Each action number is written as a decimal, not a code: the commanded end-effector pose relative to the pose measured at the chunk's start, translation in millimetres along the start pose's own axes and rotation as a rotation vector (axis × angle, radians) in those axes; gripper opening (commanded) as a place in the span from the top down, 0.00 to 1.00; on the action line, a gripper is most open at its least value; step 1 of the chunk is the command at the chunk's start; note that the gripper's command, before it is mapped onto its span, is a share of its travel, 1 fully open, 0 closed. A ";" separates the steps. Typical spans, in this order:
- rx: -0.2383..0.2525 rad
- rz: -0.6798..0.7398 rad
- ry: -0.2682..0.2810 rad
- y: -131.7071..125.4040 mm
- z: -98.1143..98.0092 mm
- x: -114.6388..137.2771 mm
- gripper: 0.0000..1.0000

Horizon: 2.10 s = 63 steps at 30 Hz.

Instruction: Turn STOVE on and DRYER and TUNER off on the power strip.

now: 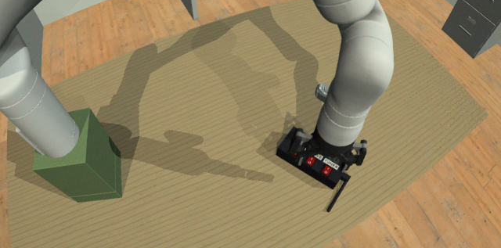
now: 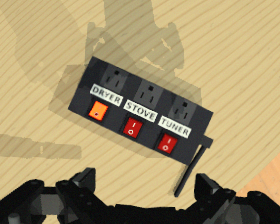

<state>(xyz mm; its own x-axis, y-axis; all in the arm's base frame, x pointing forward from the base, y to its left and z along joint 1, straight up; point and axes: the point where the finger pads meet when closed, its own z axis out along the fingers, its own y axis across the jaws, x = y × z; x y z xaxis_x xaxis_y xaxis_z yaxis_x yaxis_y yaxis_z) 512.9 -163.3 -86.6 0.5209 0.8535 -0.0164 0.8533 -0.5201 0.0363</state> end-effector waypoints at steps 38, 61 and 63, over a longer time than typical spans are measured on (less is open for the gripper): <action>0.023 -0.709 0.028 -5.5 -64.8 28.0 0.00; 0.023 -0.710 0.028 -5.6 -65.0 28.1 0.00; 0.024 -0.706 0.029 -5.9 -64.8 28.2 0.00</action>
<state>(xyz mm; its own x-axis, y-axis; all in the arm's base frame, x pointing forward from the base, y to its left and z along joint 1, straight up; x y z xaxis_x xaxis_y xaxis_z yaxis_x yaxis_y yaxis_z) 520.6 -134.2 -23.3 -0.1595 0.9872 -0.0011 0.9872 0.1595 0.0031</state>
